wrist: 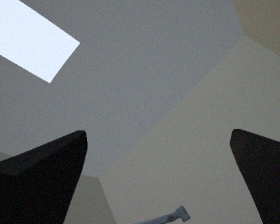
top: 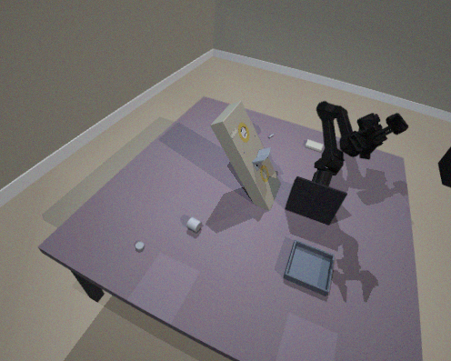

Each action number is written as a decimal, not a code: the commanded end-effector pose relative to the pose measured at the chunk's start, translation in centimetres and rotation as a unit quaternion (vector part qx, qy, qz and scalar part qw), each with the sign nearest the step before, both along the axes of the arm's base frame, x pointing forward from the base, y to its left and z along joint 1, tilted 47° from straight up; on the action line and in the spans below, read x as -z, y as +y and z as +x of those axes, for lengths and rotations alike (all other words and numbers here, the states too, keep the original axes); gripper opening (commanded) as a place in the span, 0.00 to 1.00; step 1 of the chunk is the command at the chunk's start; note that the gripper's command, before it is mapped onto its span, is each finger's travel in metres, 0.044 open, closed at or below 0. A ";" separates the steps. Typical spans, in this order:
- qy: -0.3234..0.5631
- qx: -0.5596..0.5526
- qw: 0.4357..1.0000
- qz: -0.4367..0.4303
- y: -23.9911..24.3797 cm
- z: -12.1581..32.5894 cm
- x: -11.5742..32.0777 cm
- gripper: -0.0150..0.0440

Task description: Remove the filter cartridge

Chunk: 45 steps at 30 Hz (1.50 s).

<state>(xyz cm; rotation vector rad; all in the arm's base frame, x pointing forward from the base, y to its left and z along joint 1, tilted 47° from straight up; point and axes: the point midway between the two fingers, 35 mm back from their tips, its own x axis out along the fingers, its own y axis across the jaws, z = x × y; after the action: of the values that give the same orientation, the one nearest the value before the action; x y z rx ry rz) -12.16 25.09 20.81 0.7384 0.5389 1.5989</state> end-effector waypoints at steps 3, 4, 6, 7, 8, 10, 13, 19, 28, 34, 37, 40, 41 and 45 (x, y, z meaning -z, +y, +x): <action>-0.003 0.022 1.000 -0.012 0.7 0.8 0.3 0.80; -0.006 0.039 0.999 -0.021 1.3 1.4 0.6 0.75; -0.011 0.089 0.995 -0.047 2.7 3.3 1.4 0.67; -0.014 0.119 0.991 -0.062 3.5 4.6 1.8 0.62; -0.016 0.148 0.986 -0.077 4.2 5.9 2.3 0.58; -0.017 0.194 0.976 -0.100 5.0 8.0 3.0 0.49; -0.014 0.276 0.949 -0.148 6.0 12.1 4.4 0.44; 0.004 0.453 0.859 -0.240 5.2 21.7 6.9 0.44; 0.030 0.639 0.698 -0.321 -0.8 31.7 8.3 0.44; 0.054 0.742 0.568 -0.353 -6.8 36.5 7.9 0.44; 0.060 0.769 0.524 -0.360 -8.9 37.6 7.6 0.44; 0.060 0.770 0.524 -0.360 -8.9 37.6 7.6 0.44; 0.060 0.770 0.524 -0.360 -8.9 37.6 7.6 0.44; 0.060 0.770 0.524 -0.360 -8.9 37.6 7.6 0.44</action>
<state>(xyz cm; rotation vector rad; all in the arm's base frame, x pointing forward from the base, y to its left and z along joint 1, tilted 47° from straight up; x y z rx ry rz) 25.13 16.42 12.91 0.3397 0.3384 -0.3999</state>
